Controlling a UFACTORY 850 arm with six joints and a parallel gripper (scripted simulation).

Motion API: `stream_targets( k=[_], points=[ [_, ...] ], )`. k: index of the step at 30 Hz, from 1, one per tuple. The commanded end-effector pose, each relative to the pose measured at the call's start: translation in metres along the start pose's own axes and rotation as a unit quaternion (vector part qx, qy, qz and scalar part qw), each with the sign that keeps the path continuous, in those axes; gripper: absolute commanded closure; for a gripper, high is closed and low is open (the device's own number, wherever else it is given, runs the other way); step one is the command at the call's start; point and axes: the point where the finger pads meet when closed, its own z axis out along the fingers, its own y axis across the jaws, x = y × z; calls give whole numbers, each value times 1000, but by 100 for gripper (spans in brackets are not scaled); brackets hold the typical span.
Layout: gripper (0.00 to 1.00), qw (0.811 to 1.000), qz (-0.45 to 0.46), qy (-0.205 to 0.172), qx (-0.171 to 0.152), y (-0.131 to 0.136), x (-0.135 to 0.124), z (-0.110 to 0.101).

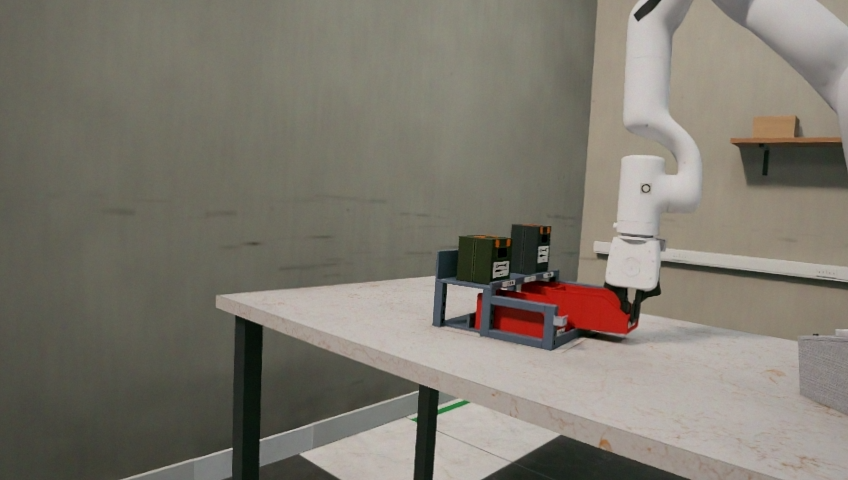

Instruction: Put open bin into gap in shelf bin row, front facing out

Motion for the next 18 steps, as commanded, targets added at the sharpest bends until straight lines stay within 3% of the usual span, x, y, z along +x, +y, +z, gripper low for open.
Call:
stream_targets(
  k=[1, 18],
  points=[
    [100, 1000, 0, 0, 0, -1, 0, 0],
    [100, 1000, 0, 0, 0, -11, 0, 0]
  ],
)
